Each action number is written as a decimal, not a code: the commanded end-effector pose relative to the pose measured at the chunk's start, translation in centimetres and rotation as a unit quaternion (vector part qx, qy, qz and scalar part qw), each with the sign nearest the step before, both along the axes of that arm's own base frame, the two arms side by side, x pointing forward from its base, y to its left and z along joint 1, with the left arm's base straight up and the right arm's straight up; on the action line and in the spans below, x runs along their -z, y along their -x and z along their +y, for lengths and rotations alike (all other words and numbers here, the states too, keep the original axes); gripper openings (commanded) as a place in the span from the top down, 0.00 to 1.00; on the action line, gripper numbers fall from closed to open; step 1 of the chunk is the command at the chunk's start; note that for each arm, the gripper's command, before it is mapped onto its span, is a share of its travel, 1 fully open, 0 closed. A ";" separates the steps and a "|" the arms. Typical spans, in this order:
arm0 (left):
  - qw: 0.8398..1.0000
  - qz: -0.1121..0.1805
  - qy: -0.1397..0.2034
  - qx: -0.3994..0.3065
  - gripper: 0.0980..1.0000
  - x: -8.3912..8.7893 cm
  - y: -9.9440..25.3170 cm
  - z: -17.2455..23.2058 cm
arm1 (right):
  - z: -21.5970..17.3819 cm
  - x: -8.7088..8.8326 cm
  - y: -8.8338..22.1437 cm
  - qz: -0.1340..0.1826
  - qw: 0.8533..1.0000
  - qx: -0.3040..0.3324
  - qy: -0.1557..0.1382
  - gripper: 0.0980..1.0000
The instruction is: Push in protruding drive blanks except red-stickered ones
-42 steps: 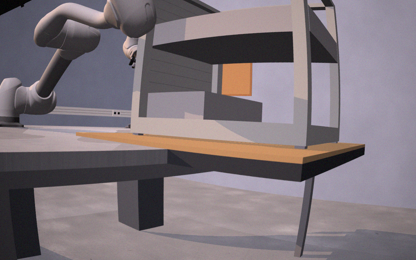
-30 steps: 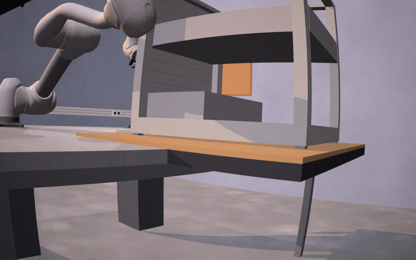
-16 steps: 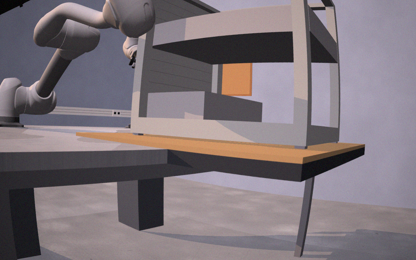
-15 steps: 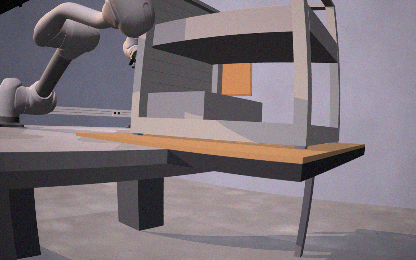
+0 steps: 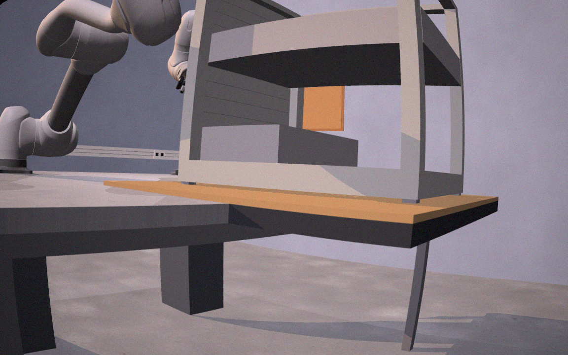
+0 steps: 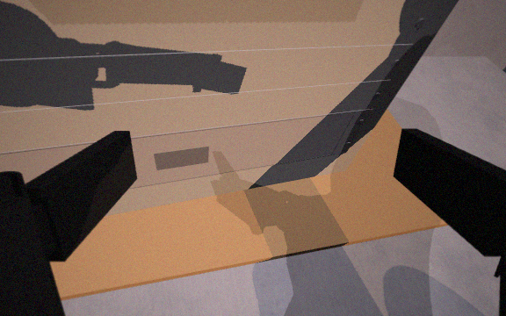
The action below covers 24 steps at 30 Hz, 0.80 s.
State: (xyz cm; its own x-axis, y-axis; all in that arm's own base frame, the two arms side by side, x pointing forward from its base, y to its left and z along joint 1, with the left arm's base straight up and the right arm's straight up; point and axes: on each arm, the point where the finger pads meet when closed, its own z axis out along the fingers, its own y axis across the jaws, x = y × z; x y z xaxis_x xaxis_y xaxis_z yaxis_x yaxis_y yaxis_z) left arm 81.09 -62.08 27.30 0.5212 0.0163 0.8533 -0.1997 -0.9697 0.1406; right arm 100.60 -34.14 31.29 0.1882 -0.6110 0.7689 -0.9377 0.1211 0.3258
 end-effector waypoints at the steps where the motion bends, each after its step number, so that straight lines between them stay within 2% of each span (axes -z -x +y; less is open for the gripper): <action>1: 1.000 -0.001 0.001 0.000 0.00 -0.2 0.0 0.0 | -3.6 0.5 2.2 0.022 1.000 0.005 -0.021 0.00; 7: 1.000 -0.001 0.001 0.000 0.00 -0.2 0.0 0.0 | -10.6 2.1 7.5 0.066 0.995 0.018 -0.069 0.00; 9: 1.000 -0.001 0.001 0.000 0.00 -0.2 0.0 0.0 | -10.6 2.1 7.5 0.066 0.995 0.018 -0.069 0.00; 15: 1.000 -0.001 0.001 0.000 0.00 -0.2 0.0 0.0 | -17.7 4.0 14.9 0.114 0.984 0.033 -0.136 0.00; 21: 1.000 -0.001 0.001 0.000 0.00 -0.2 0.0 0.0 | -22.6 5.7 22.4 0.155 0.961 0.050 -0.222 0.00; 23: 1.000 -0.001 0.001 0.000 0.00 -0.2 0.0 0.0 | -24.2 6.2 24.8 0.155 0.961 0.050 -0.222 0.00; 24: 1.000 -0.001 0.001 0.000 0.00 -0.2 0.0 0.0 | -24.8 6.5 26.2 0.160 0.957 0.053 -0.237 0.00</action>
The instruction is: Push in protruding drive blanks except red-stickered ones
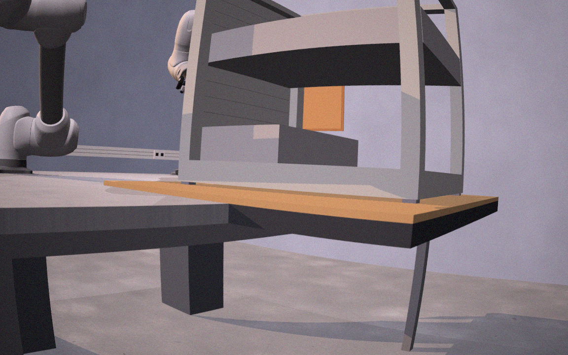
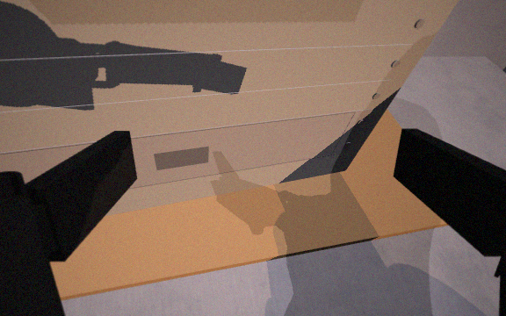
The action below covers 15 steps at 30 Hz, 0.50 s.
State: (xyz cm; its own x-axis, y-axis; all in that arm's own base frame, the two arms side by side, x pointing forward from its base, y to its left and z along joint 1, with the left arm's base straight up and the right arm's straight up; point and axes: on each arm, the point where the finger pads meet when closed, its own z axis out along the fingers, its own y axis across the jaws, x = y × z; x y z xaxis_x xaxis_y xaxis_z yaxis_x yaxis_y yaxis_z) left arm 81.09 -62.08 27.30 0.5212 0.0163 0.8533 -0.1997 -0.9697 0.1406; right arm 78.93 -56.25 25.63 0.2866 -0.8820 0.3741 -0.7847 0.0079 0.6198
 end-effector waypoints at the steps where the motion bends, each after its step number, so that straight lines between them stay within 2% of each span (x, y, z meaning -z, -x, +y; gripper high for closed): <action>1: 1.000 -0.001 0.001 0.000 0.00 -0.2 0.0 0.0 | -2.7 0.8 4.6 0.011 0.999 0.005 -0.031 0.00; 2: 1.000 -0.001 0.001 0.000 0.00 -0.2 0.0 0.0 | -2.7 0.8 4.6 0.011 0.999 0.005 -0.031 0.00; 3: 1.000 -0.001 0.001 0.000 0.00 -0.2 0.0 0.0 | -4.7 1.7 8.5 0.016 0.999 0.009 -0.047 0.00; 7: 1.000 -0.001 0.001 0.000 0.00 -0.2 0.0 0.0 | -6.1 2.7 13.6 0.031 0.992 0.027 -0.116 0.00; 8: 1.000 -0.001 0.001 0.000 0.00 -0.2 0.0 0.0 | -6.6 2.9 14.9 0.031 0.992 0.027 -0.116 0.00; 9: 1.000 -0.001 0.001 0.000 0.00 -0.2 0.0 0.0 | -6.9 3.2 16.4 0.034 0.990 0.031 -0.134 0.00; 10: 1.000 -0.001 0.001 0.000 0.00 -0.2 0.0 0.0 | -7.4 3.5 17.8 0.034 0.990 0.031 -0.134 0.00; 12: 1.000 -0.001 0.001 0.000 0.00 -0.2 0.0 0.0 | -7.8 4.0 20.8 0.036 0.984 0.041 -0.170 0.00; 13: 1.000 -0.001 0.001 0.000 0.00 -0.2 0.0 0.0 | -8.1 4.3 22.2 0.036 0.984 0.041 -0.170 0.00; 15: 1.000 -0.001 0.001 0.000 0.00 -0.2 0.0 0.0 | -8.3 4.8 25.2 0.036 0.977 0.050 -0.206 0.00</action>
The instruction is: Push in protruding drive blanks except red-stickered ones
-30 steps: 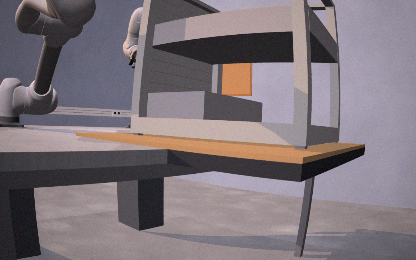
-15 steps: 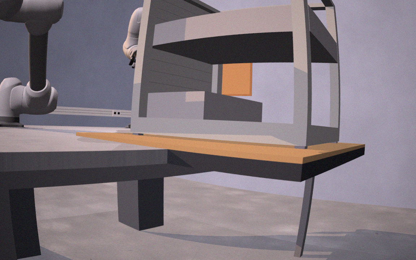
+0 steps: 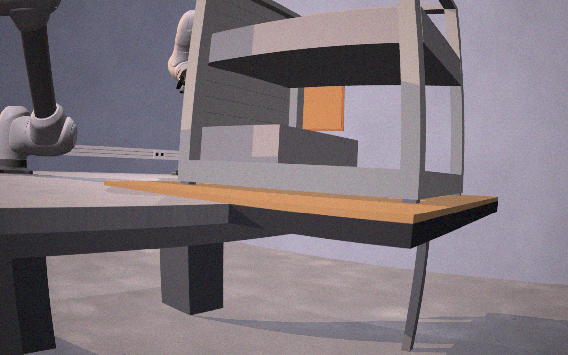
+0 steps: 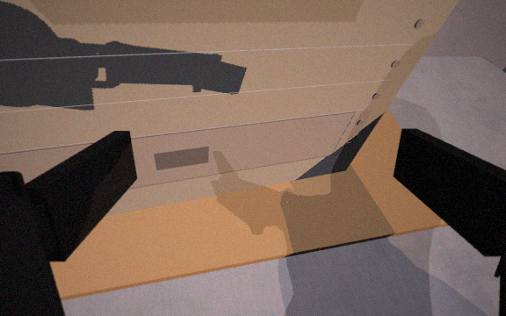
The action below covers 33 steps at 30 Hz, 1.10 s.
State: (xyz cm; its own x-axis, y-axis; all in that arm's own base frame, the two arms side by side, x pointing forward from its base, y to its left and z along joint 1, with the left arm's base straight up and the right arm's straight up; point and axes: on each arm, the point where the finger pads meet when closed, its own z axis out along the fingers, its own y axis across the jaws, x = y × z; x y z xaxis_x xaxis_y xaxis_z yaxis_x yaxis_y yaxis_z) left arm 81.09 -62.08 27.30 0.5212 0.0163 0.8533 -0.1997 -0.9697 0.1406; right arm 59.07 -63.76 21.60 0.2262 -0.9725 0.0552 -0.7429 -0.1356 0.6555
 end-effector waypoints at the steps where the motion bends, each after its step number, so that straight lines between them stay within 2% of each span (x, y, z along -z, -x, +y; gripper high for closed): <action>1: 1.000 -0.001 0.001 0.000 0.00 -0.2 0.0 0.0 | -1.0 1.1 6.8 0.000 0.999 0.011 -0.047 0.00; 2: 1.000 -0.001 0.001 0.000 0.00 -0.2 0.0 0.0 | -1.0 1.3 8.3 -0.001 0.998 0.017 -0.065 0.00; 4: 1.000 -0.001 0.001 0.000 0.00 -0.2 0.0 0.0 | -1.0 1.3 8.3 -0.001 0.998 0.017 -0.065 0.00; 5: 1.000 -0.001 0.001 0.000 0.00 -0.2 0.0 0.0 | -1.1 2.1 12.5 -0.003 0.996 0.023 -0.083 0.00; 7: 1.000 -0.001 0.001 0.000 0.00 -0.2 0.0 0.0 | -0.7 2.4 14.8 -0.008 0.992 0.034 -0.118 0.00; 8: 1.000 -0.001 0.001 0.000 0.00 -0.2 0.0 0.0 | -0.7 2.7 16.3 -0.008 0.992 0.034 -0.118 0.00; 11: 1.000 -0.001 0.001 0.000 0.00 -0.2 0.0 0.0 | 0.3 3.4 20.6 -0.021 0.984 0.052 -0.168 0.00; 14: 1.000 -0.001 0.001 0.000 0.00 -0.2 0.0 0.0 | 1.2 4.1 24.8 -0.027 0.981 0.057 -0.185 0.00; 17: 1.000 -0.001 0.001 0.000 0.00 -0.2 0.0 0.0 | 2.9 4.8 28.9 -0.046 0.969 0.075 -0.230 0.00; 18: 1.000 -0.001 0.001 0.000 0.00 -0.2 0.0 0.0 | 3.3 5.0 30.3 -0.046 0.969 0.075 -0.230 0.00; 19: 1.000 -0.001 0.001 0.000 0.00 -0.2 0.0 0.0 | 4.0 5.3 31.6 -0.053 0.965 0.080 -0.244 0.00; 21: 1.000 -0.001 0.001 0.000 0.00 -0.2 0.0 0.0 | 4.0 5.3 31.6 -0.053 0.965 0.080 -0.244 0.00; 22: 1.000 -0.001 0.001 0.000 0.00 -0.2 0.0 0.0 | 5.7 5.9 35.4 -0.061 0.960 0.086 -0.258 0.00; 27: 1.000 -0.001 0.001 0.000 0.00 -0.2 0.0 0.0 | 9.8 6.8 40.7 -0.104 0.936 0.111 -0.317 0.00; 33: 1.000 -0.001 0.001 0.000 0.00 -0.2 0.0 0.0 | 16.0 7.8 46.5 -0.158 0.906 0.137 -0.368 0.00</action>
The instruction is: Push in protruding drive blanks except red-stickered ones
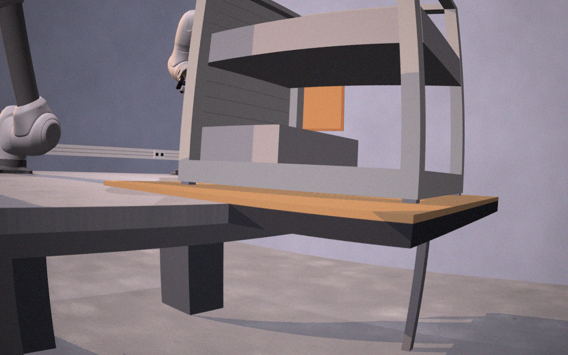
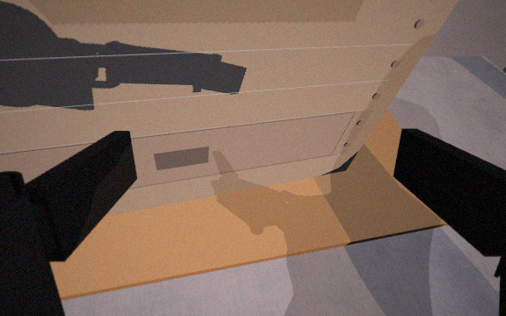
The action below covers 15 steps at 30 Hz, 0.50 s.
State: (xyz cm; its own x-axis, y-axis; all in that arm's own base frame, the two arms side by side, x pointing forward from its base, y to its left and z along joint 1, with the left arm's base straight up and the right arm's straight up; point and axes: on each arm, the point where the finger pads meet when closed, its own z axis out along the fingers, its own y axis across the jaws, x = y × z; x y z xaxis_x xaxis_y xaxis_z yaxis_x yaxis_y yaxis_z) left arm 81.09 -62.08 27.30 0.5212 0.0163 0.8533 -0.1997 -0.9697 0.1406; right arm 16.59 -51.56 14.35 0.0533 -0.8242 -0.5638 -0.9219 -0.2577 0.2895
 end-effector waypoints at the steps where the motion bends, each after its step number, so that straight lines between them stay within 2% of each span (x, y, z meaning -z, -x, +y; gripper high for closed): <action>1: 1.000 -0.001 0.001 0.000 0.00 -0.2 0.0 0.0 | 4.9 0.7 4.9 -0.042 0.998 0.028 -0.039 0.00; 3: 1.000 -0.001 0.001 0.000 0.00 -0.2 0.0 0.0 | 7.2 1.0 6.6 -0.057 0.996 0.040 -0.052 0.00; 5: 1.000 -0.001 0.001 0.000 0.00 -0.2 0.0 0.0 | 7.2 1.0 6.6 -0.057 0.996 0.040 -0.052 0.00; 6: 1.000 -0.001 0.001 0.000 0.00 -0.2 0.0 0.0 | 9.6 1.3 8.4 -0.065 0.995 0.045 -0.057 0.00; 7: 1.000 -0.001 0.001 0.000 0.00 -0.2 0.0 0.0 | 10.5 1.4 8.9 -0.072 0.994 0.051 -0.063 0.00; 15: 1.000 -0.001 0.001 0.000 0.00 -0.2 0.0 0.0 | 16.2 2.0 11.0 -0.119 0.985 0.084 -0.091 0.00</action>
